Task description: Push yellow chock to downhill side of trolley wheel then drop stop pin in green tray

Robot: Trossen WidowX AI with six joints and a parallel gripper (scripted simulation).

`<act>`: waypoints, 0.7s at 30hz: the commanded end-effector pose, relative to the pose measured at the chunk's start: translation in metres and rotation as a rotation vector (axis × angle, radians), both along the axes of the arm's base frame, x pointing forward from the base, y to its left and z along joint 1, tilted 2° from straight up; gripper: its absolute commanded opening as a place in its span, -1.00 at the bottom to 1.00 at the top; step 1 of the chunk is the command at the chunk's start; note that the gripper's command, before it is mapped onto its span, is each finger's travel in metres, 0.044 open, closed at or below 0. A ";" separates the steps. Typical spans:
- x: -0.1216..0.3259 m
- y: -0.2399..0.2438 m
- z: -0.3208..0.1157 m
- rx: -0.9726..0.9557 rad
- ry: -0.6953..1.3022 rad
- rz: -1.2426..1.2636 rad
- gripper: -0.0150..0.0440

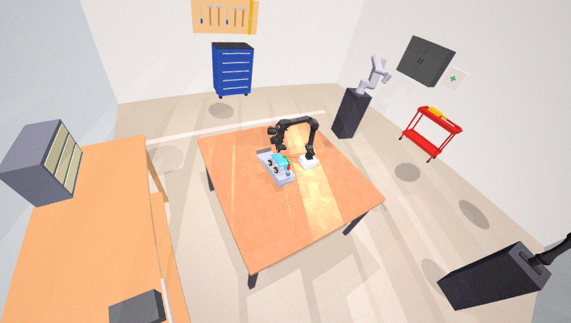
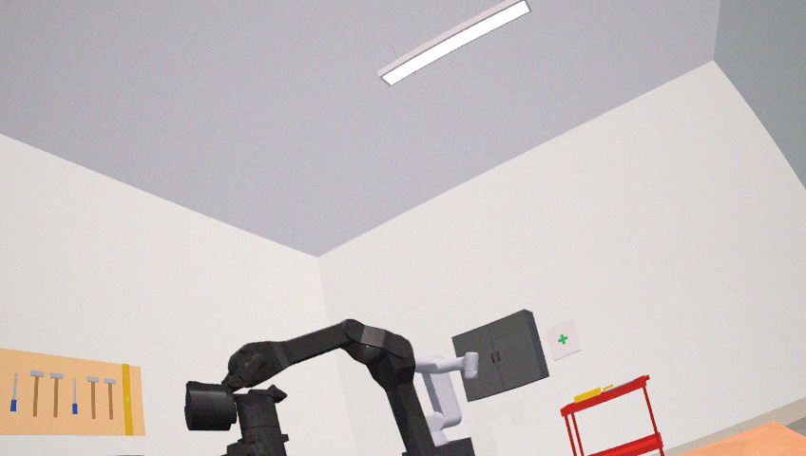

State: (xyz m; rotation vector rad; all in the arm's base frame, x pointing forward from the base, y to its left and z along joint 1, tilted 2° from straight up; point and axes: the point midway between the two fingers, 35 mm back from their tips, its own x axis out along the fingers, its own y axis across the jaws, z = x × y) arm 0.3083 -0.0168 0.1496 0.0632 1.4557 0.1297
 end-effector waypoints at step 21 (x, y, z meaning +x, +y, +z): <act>-0.009 0.104 0.016 0.179 0.209 -0.844 0.15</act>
